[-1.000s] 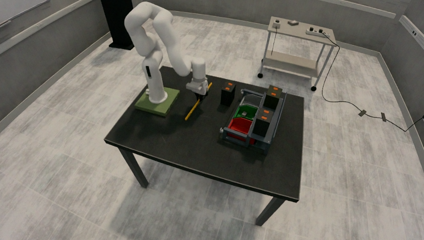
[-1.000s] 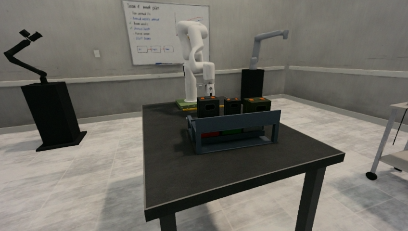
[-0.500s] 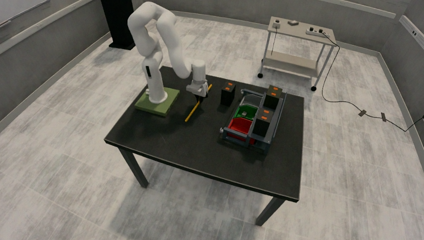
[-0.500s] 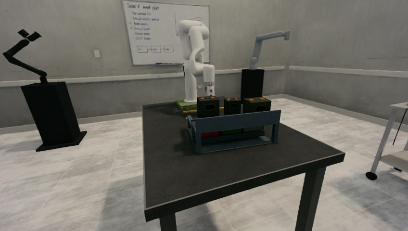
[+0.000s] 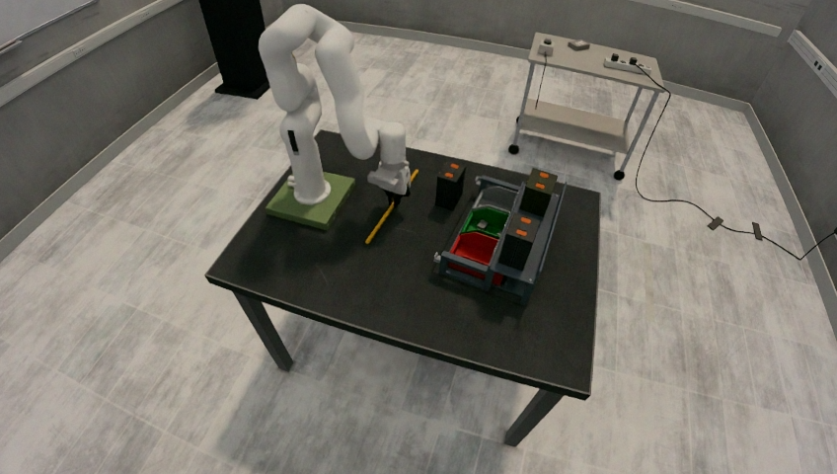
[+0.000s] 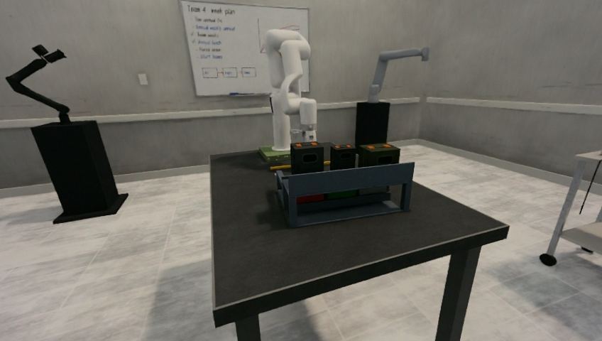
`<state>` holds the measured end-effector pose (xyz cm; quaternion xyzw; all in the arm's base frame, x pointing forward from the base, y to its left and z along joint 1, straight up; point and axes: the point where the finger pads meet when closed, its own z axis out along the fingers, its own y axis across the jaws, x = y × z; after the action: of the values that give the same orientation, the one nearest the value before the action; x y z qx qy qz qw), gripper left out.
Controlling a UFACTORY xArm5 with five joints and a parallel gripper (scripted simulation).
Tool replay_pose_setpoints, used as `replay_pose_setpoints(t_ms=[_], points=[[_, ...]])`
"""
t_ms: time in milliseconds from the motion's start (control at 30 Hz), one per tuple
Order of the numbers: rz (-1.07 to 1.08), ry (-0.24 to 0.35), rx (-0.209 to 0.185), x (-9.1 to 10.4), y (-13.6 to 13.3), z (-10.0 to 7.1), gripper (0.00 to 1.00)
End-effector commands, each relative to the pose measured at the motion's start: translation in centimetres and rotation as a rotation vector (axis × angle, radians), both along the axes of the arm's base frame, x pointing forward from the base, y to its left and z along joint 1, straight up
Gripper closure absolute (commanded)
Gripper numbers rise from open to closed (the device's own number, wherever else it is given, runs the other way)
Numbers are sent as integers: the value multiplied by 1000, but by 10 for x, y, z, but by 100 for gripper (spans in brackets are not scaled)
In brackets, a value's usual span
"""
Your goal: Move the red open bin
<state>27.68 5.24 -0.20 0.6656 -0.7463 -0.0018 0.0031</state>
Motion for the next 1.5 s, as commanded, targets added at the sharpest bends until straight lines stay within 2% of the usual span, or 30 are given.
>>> replay_pose_setpoints(t_ms=[0,867,900,1467], points=[[0,-3,3,1,0,-5,100],[0,-3,3,1,0,-6,100],[0,-3,1,1,0,-6,0],[0,-3,1,1,0,-6,0]])
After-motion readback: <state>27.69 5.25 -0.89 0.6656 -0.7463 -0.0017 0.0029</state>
